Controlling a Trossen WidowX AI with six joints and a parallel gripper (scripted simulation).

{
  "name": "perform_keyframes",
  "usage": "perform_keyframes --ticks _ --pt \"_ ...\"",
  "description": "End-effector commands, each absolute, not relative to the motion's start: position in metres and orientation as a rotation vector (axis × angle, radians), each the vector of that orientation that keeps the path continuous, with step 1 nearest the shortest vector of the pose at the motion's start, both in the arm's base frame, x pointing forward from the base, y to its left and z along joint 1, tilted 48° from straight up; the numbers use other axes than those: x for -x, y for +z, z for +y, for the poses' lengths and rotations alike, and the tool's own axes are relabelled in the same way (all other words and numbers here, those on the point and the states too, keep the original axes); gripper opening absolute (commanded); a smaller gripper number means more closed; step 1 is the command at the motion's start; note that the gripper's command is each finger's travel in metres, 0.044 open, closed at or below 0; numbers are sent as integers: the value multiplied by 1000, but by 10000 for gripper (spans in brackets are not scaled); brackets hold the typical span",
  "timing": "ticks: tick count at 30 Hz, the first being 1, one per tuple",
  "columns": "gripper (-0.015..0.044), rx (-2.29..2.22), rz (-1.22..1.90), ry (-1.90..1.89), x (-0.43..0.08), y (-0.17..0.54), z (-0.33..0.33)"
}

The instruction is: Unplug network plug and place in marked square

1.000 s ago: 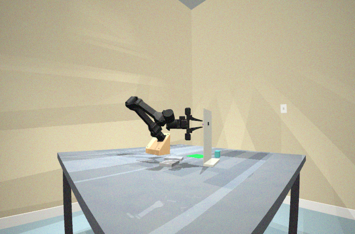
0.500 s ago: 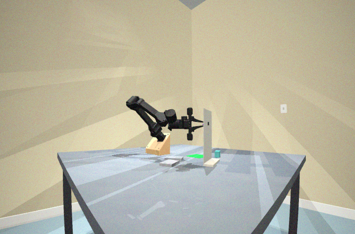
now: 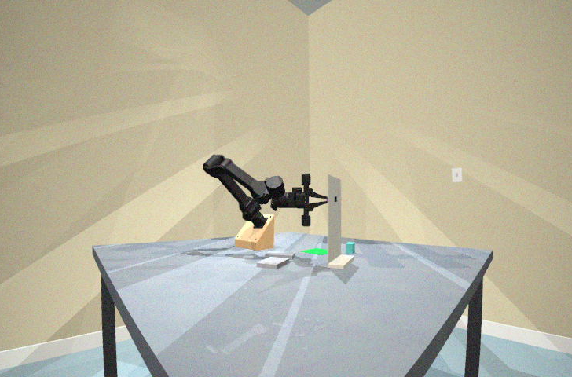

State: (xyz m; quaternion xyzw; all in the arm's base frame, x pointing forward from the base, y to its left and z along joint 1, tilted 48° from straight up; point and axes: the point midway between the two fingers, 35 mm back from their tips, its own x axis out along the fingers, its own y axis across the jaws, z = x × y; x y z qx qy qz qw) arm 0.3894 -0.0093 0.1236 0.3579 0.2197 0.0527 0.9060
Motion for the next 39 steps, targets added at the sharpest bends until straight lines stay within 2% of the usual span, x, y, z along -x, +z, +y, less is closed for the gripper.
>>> perform_keyframes --ticks 1,39 --pt "0 -743 453 104 -389 124 -10" --pt "0 -743 454 103 -371 128 -12"
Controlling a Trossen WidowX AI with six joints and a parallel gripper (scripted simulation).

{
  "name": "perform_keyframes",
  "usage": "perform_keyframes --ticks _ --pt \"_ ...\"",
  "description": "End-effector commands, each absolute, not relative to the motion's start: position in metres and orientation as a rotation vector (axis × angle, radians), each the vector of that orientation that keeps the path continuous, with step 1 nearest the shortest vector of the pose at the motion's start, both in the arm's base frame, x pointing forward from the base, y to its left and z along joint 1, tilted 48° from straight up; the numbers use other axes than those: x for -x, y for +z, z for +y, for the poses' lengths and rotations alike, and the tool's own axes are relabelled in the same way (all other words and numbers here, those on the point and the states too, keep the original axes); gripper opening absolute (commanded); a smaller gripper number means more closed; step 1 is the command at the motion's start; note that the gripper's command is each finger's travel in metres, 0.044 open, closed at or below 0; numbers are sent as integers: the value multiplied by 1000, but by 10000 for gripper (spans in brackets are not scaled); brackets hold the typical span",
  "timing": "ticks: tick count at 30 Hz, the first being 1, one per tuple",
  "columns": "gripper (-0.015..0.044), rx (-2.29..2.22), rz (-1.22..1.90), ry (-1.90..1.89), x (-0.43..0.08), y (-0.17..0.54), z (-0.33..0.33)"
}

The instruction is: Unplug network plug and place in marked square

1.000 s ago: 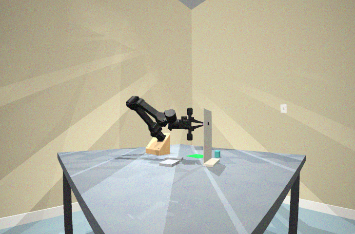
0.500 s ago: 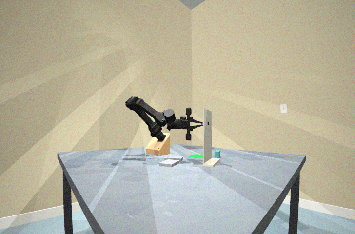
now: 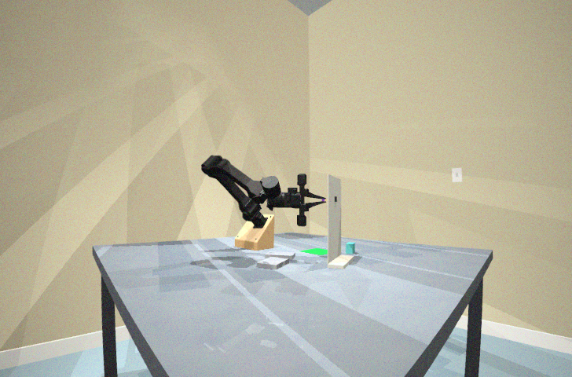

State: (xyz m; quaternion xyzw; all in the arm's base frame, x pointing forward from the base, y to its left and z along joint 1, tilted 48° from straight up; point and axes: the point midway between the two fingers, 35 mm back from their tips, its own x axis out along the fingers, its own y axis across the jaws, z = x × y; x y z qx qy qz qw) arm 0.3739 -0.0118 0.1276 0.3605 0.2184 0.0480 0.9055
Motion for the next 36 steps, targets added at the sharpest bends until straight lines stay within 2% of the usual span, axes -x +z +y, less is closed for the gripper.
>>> perform_keyframes --ticks 1,36 --pt "0 -743 454 103 -370 128 -12" --pt "0 -743 455 103 -354 132 -14"
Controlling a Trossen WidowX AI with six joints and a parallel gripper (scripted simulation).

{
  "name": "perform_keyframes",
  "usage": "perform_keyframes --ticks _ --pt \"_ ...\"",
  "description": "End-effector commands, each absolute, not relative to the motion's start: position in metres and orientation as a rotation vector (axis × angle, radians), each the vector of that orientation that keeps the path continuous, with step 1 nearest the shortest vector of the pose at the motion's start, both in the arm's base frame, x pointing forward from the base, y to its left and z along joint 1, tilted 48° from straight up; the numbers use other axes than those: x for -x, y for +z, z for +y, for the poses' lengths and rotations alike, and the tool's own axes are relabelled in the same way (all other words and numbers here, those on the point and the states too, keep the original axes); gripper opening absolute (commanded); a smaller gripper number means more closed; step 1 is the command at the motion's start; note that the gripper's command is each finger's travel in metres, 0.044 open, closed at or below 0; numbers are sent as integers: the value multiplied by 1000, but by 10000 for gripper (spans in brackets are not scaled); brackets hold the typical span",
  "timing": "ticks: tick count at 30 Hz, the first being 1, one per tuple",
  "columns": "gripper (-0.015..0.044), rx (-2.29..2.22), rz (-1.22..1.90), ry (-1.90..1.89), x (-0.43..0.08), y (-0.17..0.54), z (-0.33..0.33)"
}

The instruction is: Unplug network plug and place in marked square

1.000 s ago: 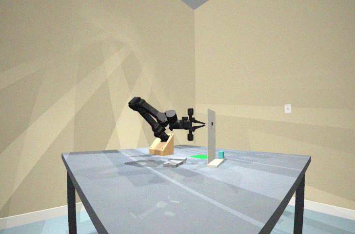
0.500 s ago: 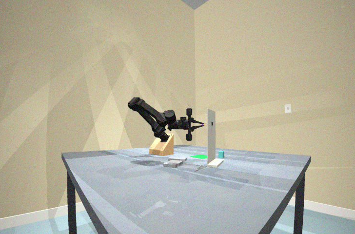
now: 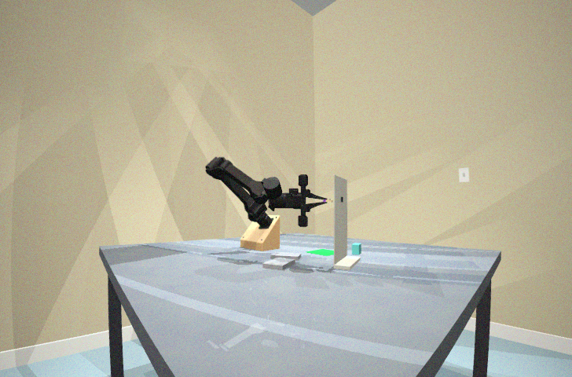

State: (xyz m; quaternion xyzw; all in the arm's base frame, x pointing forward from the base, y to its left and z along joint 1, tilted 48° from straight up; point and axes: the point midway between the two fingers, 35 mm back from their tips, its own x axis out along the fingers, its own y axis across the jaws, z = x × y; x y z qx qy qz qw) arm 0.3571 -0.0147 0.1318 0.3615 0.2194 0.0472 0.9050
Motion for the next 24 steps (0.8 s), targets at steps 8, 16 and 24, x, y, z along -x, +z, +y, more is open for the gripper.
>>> perform_keyframes --ticks 8,16,24 --pt "0 -743 455 103 -351 133 -15" --pt "0 -743 455 103 -347 134 -15" --pt "0 -743 455 103 -344 135 -16"
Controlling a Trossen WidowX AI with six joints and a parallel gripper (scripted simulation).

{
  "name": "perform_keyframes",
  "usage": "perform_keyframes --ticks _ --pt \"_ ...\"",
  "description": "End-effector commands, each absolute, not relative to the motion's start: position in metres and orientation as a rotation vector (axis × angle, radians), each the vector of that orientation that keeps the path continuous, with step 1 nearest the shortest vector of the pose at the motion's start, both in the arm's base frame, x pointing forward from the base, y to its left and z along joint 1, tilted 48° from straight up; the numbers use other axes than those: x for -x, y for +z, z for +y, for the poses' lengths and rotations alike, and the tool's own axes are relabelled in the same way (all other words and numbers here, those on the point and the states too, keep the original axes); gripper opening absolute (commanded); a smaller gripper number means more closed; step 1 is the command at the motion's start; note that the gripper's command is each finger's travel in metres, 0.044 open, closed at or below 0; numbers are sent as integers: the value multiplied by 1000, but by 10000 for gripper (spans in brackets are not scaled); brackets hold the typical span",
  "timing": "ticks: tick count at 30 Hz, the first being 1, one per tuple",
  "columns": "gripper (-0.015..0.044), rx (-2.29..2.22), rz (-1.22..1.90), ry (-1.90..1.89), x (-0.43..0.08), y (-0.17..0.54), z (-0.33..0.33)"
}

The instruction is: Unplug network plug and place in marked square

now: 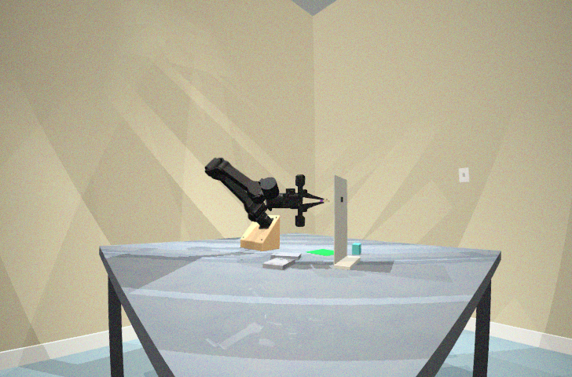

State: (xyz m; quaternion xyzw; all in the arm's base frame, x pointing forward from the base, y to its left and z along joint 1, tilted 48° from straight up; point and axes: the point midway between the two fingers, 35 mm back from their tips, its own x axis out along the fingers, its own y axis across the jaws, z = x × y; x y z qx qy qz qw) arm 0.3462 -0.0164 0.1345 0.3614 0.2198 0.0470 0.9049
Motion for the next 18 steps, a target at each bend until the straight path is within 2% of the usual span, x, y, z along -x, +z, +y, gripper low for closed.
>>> perform_keyframes --ticks 1,18 --pt "0 -743 455 103 -343 135 -16" --pt "0 -743 456 103 -336 137 -17"
